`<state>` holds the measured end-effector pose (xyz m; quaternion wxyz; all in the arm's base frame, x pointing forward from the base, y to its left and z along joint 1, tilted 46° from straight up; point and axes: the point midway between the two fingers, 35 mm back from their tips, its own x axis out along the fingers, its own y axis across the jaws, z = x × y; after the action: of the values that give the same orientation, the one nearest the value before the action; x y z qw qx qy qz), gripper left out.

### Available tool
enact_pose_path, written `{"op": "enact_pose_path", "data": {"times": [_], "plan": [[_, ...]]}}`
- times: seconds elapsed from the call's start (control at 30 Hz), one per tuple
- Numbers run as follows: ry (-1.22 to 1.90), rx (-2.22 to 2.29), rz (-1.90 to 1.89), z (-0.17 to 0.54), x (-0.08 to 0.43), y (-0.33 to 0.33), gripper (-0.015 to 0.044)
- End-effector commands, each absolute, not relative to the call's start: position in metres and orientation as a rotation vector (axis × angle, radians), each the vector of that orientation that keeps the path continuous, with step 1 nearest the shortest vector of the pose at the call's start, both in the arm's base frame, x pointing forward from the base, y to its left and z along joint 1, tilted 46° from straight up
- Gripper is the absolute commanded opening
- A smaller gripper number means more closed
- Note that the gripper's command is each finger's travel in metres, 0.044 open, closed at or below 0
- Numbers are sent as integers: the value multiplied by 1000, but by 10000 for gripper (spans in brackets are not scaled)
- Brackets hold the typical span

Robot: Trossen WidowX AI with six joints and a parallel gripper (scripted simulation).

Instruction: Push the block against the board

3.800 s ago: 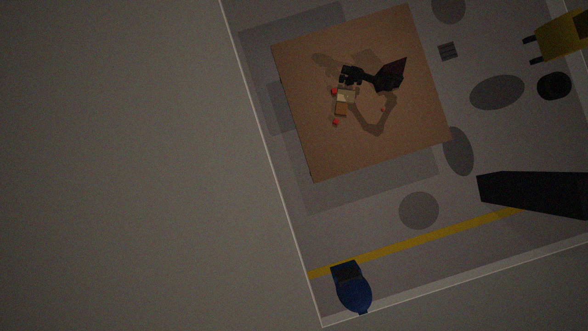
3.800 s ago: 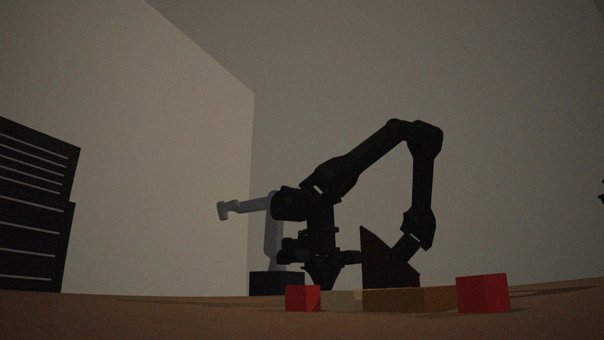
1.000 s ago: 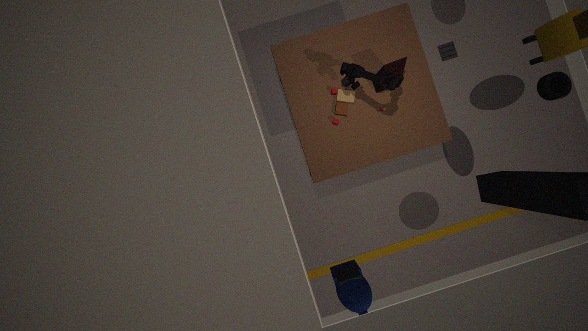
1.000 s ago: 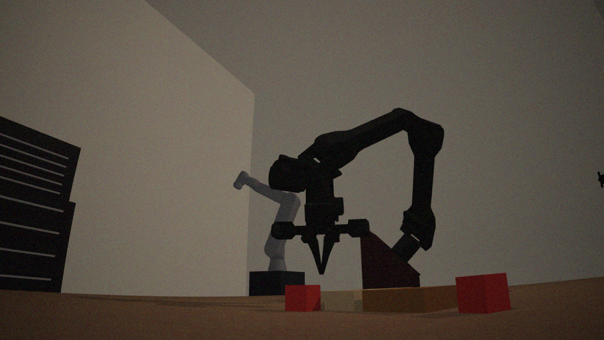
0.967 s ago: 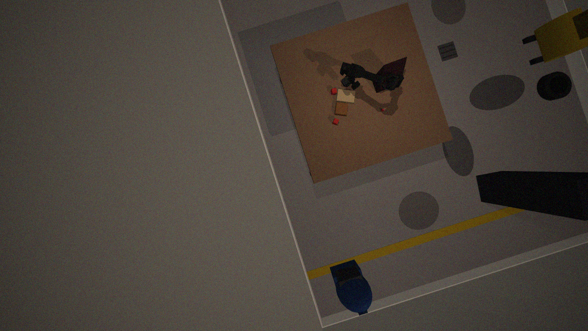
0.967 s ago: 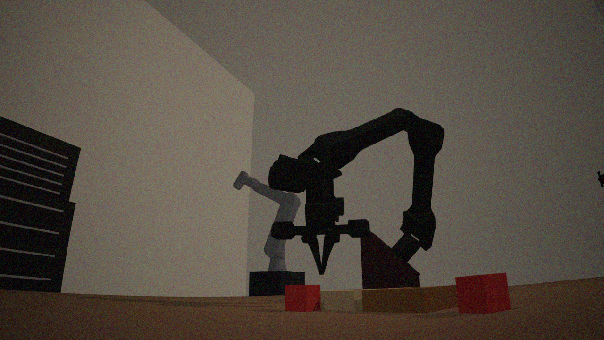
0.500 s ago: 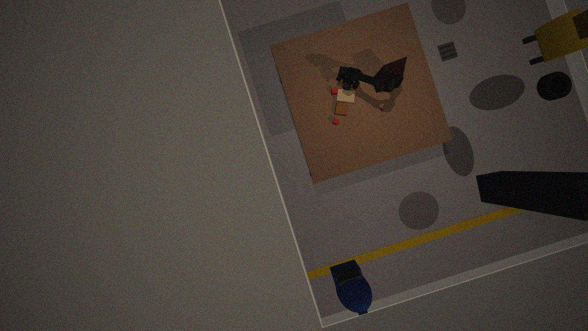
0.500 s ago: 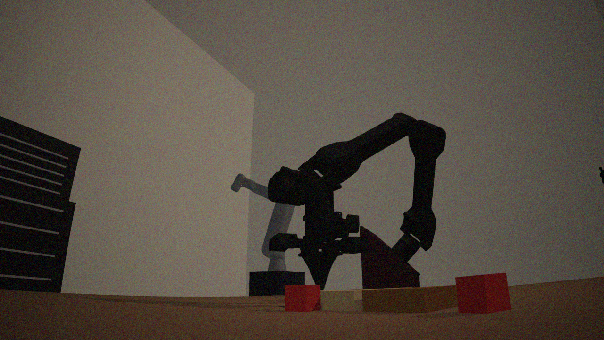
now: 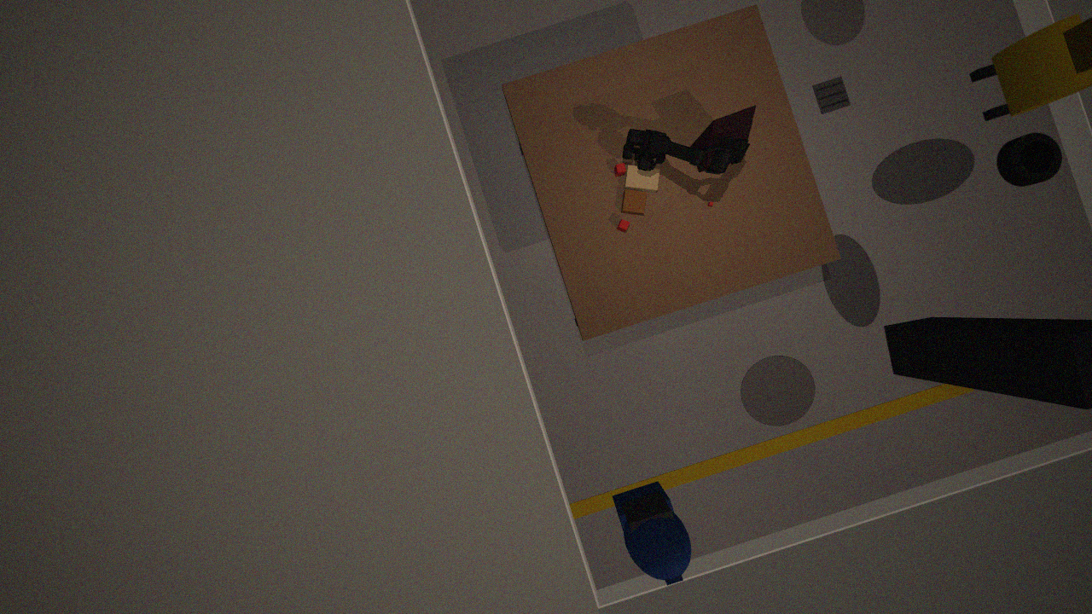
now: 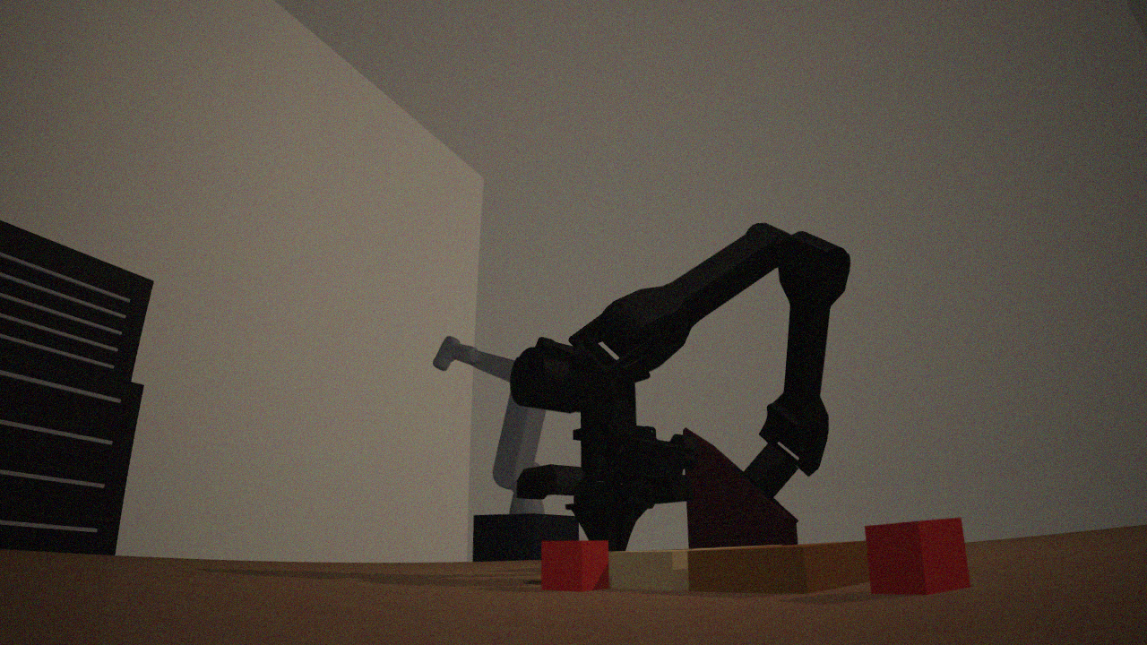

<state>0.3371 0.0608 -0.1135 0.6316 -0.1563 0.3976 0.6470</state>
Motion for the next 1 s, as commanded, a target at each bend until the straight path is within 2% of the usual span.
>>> {"op": "enact_pose_path", "data": {"times": [0.0,0.97], "plan": [[899,-363,1488,-113,337,63,0],[900,-364,1487,-97,346,80,0]]}}
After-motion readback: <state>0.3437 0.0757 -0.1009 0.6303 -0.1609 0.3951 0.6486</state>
